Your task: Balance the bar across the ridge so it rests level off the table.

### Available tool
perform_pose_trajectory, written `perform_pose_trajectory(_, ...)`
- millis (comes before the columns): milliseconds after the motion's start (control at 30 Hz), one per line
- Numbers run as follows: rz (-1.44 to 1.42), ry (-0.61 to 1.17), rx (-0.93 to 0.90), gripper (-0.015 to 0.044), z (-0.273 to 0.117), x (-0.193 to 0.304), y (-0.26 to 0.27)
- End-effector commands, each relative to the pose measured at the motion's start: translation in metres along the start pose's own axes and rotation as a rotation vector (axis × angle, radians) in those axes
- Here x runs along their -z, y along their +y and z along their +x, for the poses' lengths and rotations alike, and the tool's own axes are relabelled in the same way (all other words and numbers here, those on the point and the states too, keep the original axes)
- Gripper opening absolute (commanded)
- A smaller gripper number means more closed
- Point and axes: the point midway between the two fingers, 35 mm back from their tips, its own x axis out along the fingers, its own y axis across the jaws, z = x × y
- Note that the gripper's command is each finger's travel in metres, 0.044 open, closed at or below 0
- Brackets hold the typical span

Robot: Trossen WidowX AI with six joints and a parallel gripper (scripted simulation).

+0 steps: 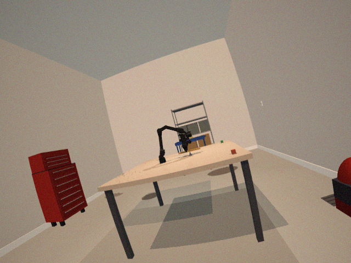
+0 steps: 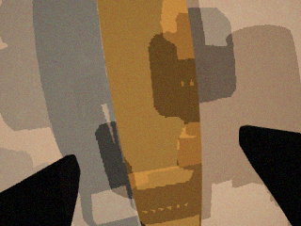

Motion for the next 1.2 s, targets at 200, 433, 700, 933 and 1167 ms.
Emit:
perform_pose_trajectory(200,0.000,-0.001,0.000,0.0440,-0.069,-0.004,0.001)
perform_pose_trajectory(433,0.000,0.000,0.000,0.0440,-0.100,0.000,0.000)
perform_pose_trajectory(700,0.000,0.000,0.000,0.0440,-0.100,0.000,0.000)
perform_pose_trajectory(933,0.000,0.000,0.000,0.0440,-0.100,0.000,0.000)
perform_pose_trajectory(1167,0.000,0.000,0.000,0.0440,-0.100,0.000,0.000)
